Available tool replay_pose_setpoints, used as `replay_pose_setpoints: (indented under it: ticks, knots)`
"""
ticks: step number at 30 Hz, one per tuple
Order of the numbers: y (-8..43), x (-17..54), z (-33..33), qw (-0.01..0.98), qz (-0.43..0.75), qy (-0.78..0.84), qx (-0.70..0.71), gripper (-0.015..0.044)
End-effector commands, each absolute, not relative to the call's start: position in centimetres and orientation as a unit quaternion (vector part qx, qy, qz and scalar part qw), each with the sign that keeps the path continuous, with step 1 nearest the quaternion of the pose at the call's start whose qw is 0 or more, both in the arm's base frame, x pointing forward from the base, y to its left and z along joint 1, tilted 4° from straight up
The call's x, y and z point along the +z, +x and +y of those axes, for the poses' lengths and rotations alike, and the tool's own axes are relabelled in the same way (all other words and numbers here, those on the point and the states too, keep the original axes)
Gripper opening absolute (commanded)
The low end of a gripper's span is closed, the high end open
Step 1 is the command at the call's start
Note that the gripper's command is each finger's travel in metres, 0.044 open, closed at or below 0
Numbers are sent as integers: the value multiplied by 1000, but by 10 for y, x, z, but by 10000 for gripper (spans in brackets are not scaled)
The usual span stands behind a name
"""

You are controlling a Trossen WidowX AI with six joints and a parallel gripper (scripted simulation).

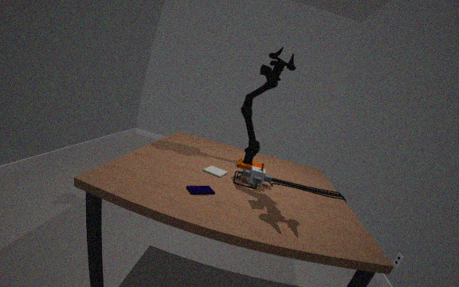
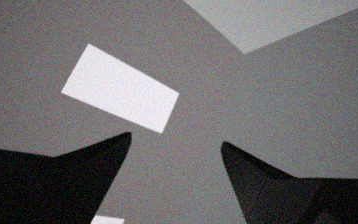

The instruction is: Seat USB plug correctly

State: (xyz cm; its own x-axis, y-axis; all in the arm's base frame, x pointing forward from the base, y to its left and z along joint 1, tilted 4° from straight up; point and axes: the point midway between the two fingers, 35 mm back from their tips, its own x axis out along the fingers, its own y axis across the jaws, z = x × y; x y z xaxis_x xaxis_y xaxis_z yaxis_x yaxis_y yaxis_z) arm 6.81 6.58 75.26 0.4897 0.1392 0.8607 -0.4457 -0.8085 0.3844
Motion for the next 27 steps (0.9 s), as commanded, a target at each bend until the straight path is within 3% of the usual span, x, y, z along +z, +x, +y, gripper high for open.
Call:
replay_pose_setpoints:
  ticks: [1, 3, 10, 16, 22, 27]
  knots:
    - [69, 752, 68, 297, -95, 811, 495, 426]
    - [73, 745, 86, 319, -101, 809, 484, 440]
    - [106, 716, 173, 601, -180, 637, 448, 440]
    - [165, 660, 235, 788, -168, 446, 390, 440]
    - [245, 582, 261, 916, -122, 226, 308, 440]
    - [302, 508, 259, 965, -43, 42, 257, 440]
